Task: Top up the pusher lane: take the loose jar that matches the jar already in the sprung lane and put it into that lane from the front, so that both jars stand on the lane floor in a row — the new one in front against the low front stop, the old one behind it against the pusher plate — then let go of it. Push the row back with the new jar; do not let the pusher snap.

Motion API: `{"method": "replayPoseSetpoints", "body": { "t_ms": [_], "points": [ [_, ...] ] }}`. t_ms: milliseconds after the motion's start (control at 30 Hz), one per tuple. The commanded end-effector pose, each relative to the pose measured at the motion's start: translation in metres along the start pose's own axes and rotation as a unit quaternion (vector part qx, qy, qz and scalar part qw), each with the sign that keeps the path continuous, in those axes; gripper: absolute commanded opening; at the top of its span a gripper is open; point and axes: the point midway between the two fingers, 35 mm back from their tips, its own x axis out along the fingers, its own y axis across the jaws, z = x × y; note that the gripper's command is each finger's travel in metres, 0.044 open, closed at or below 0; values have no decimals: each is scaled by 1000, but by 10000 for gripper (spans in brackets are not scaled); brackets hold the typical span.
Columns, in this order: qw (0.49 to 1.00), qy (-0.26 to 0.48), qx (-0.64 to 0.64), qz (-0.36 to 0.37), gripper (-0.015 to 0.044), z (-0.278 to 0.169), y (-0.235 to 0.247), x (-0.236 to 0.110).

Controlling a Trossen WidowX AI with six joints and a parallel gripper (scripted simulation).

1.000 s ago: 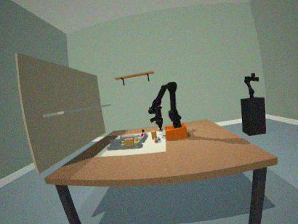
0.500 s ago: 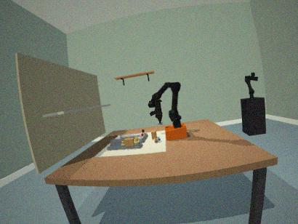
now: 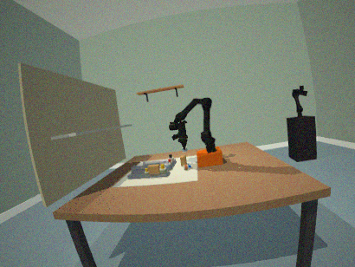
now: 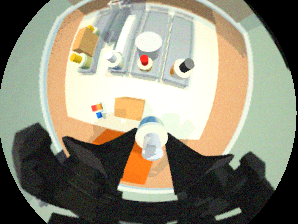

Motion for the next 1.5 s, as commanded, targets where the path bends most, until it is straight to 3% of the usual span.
{"method": "replayPoseSetpoints", "body": {
  "t_ms": [0,967,1467],
  "points": [
    [1000,4,2,1,0,13,10,6],
    [1000,3,15,5,0,82,115,44],
    [1000,3,15,5,0,83,118,68]
  ]
}}
